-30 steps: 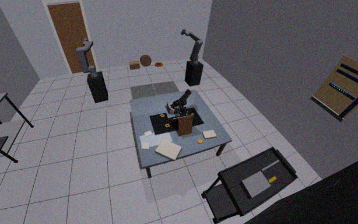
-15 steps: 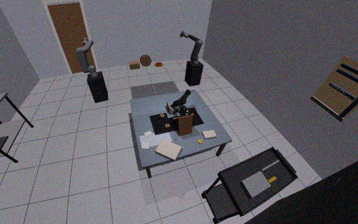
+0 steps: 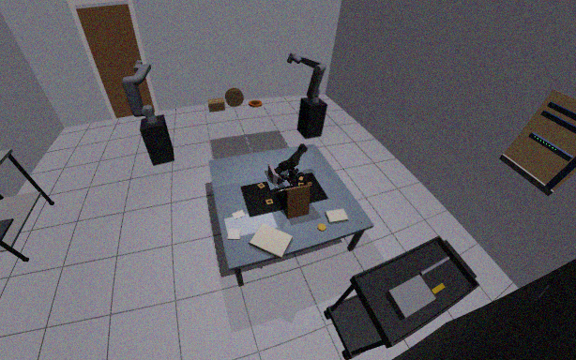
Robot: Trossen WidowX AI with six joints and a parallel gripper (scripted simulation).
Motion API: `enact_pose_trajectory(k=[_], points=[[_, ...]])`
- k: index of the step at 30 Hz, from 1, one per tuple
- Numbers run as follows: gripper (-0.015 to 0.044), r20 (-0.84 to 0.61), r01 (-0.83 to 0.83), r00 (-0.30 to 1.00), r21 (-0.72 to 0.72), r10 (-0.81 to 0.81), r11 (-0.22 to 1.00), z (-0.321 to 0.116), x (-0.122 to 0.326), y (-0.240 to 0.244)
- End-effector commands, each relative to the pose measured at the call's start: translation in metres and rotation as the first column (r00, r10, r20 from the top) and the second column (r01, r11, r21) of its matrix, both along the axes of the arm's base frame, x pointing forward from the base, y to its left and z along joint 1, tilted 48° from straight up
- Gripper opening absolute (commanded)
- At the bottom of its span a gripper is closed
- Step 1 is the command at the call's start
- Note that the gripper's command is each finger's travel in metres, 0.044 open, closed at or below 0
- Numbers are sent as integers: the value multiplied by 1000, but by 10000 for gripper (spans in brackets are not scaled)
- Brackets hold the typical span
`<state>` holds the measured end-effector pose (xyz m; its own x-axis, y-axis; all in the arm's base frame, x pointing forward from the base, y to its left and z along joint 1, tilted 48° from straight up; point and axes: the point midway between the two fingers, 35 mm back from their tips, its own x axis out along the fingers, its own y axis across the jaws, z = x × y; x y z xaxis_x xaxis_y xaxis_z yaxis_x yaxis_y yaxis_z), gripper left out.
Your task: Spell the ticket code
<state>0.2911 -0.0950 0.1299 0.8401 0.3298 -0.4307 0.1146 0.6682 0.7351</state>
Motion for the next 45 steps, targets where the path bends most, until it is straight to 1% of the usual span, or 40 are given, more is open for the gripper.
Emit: enact_pose_trajectory(k=[1, 21, 32, 42, 45], points=[[295, 3, -5, 1000, -3, 5, 1000, 2, -3, -1], [295, 2, -5, 1000, -3, 5, 1000, 9, -15, -4], [6, -2, 0, 1000, 1, 0, 1000, 7, -13, -5], [0, -7, -2, 1000, 0, 2, 1000, 6, -13, -5], [0, -79, -43, 996, -4, 42, 999, 3, -6, -13]])
